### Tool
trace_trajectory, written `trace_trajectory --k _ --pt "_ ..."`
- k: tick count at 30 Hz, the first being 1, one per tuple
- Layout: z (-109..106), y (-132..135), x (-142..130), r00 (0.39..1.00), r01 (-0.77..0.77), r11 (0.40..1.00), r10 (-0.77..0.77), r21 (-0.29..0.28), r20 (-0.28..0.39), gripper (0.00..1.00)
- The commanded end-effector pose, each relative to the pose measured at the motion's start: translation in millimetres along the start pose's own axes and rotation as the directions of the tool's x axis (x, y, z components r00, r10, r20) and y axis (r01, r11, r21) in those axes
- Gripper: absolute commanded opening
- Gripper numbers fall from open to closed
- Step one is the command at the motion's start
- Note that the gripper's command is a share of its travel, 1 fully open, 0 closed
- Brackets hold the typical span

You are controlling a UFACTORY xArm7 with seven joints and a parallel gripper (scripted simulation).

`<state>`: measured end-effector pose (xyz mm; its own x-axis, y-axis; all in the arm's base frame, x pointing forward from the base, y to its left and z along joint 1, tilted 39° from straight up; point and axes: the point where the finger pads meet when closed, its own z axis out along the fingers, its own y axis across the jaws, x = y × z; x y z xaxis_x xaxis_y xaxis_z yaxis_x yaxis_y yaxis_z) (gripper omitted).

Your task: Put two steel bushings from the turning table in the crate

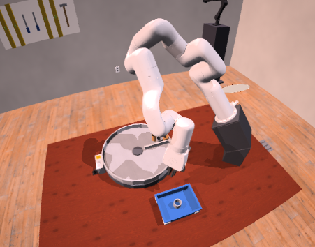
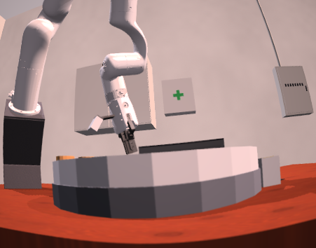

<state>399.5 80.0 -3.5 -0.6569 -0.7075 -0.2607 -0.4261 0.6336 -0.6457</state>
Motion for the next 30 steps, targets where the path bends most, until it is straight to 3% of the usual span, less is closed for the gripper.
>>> trace_trajectory --k 1,12,30 --pt "-4.2 -15.9 15.2 0.998 -0.022 1.000 0.021 0.008 0.051 0.10" --pt "-13.5 -63.8 65.9 0.982 -0.089 0.996 0.083 0.027 0.171 0.10" --pt "-26.2 -118.0 123.4 0.937 -0.173 0.984 0.154 0.033 0.314 0.10"
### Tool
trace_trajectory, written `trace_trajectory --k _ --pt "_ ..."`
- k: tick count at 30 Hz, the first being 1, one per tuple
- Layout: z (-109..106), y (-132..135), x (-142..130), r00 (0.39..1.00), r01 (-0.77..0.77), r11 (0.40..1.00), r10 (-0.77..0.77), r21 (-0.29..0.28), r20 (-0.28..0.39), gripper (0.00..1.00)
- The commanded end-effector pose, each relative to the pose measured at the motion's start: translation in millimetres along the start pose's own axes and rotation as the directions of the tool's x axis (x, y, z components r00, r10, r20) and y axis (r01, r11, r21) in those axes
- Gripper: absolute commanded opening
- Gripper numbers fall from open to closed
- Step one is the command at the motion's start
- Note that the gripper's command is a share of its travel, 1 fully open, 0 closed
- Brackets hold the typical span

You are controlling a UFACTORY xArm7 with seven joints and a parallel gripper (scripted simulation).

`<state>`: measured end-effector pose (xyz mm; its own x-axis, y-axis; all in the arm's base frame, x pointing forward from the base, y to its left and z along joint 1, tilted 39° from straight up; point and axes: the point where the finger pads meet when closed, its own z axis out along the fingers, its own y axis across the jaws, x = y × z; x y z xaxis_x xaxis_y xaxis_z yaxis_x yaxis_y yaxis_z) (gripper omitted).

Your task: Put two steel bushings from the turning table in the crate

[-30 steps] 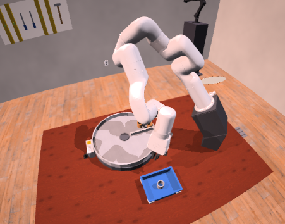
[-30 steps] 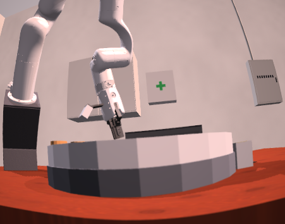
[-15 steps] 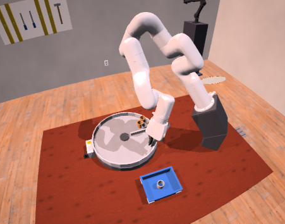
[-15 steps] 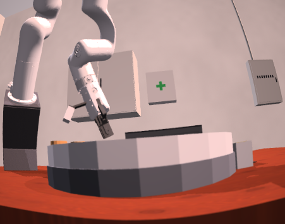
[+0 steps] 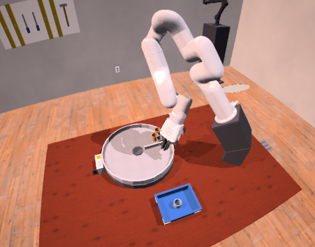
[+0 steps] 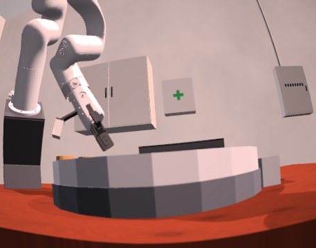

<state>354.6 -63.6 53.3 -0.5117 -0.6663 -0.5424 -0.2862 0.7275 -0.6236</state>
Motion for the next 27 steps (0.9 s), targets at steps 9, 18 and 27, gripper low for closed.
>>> trace_trajectory --k 9,18,27 --pt "-13.5 -34.8 22.0 0.995 -0.042 0.999 0.042 0.002 0.091 0.10" --pt "-18.6 -53.4 33.0 0.989 -0.065 0.998 0.063 0.010 0.132 0.10" --pt "-24.4 -68.0 43.3 0.983 -0.084 0.996 0.081 0.013 0.164 0.10"
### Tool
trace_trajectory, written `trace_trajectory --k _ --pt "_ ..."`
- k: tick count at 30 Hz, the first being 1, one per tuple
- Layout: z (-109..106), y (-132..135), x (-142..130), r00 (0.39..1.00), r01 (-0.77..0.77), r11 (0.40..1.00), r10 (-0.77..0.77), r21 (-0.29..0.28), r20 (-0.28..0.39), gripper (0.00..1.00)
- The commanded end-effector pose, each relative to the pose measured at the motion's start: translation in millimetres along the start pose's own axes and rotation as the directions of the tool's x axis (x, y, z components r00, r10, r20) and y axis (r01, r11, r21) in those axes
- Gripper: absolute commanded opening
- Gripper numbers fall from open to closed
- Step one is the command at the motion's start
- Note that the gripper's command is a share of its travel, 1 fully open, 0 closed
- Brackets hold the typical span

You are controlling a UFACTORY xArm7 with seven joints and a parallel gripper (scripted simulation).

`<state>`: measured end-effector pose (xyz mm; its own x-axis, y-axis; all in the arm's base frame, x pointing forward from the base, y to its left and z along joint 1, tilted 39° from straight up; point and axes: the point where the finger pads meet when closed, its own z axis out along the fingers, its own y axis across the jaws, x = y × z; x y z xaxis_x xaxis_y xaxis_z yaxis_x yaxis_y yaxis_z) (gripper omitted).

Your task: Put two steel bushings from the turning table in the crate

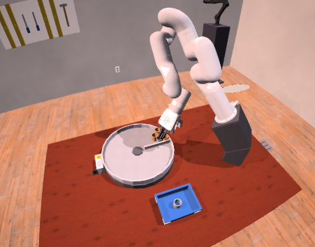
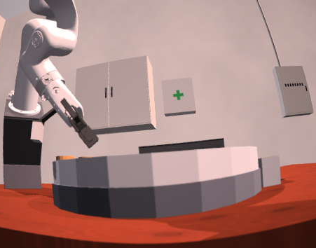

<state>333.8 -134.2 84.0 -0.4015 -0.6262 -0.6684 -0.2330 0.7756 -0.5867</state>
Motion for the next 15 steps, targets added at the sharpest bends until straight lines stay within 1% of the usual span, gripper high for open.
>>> trace_trajectory --k 1,15 --pt "-2.6 -4.8 2.4 1.000 -0.006 1.000 0.006 0.000 0.013 0.10" --pt "-6.8 -11.4 6.7 0.999 -0.014 1.000 0.014 0.001 0.029 0.10"
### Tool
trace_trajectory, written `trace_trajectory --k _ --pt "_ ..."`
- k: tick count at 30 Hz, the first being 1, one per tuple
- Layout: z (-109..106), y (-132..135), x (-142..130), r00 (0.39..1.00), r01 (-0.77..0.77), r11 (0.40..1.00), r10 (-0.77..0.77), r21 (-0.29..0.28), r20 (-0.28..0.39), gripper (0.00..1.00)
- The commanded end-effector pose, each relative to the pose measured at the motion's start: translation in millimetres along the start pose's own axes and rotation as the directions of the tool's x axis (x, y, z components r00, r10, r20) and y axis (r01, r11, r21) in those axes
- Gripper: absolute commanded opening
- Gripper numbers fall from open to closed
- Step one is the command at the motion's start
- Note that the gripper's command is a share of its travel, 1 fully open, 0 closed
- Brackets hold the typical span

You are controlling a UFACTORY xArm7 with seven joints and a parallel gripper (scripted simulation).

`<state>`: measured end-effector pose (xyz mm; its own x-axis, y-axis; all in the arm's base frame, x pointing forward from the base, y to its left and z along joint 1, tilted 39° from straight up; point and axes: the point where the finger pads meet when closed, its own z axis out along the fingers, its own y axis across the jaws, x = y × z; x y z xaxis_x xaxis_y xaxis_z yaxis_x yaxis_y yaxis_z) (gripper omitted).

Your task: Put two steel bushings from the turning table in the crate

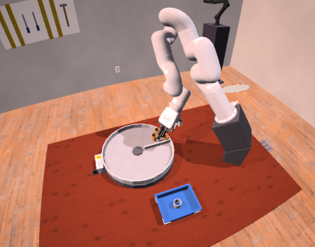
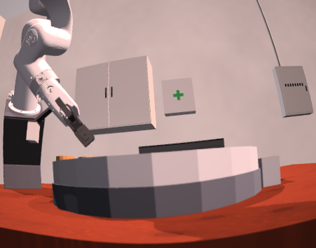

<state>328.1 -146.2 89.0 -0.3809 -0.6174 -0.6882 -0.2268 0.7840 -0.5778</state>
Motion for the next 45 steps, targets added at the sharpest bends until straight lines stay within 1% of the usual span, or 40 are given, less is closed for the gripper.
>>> trace_trajectory --k 1,19,25,45 --pt "-0.5 -0.7 0.3 1.000 -0.001 1.000 0.001 0.000 0.002 0.10" --pt "-0.5 -1.0 0.6 1.000 -0.001 1.000 0.001 0.000 0.003 0.10" --pt "16.2 -0.4 14.7 1.000 -0.001 1.000 0.001 0.000 0.003 0.10" --pt "20.2 -0.3 18.1 1.000 -0.001 1.000 0.001 0.000 0.003 0.10"
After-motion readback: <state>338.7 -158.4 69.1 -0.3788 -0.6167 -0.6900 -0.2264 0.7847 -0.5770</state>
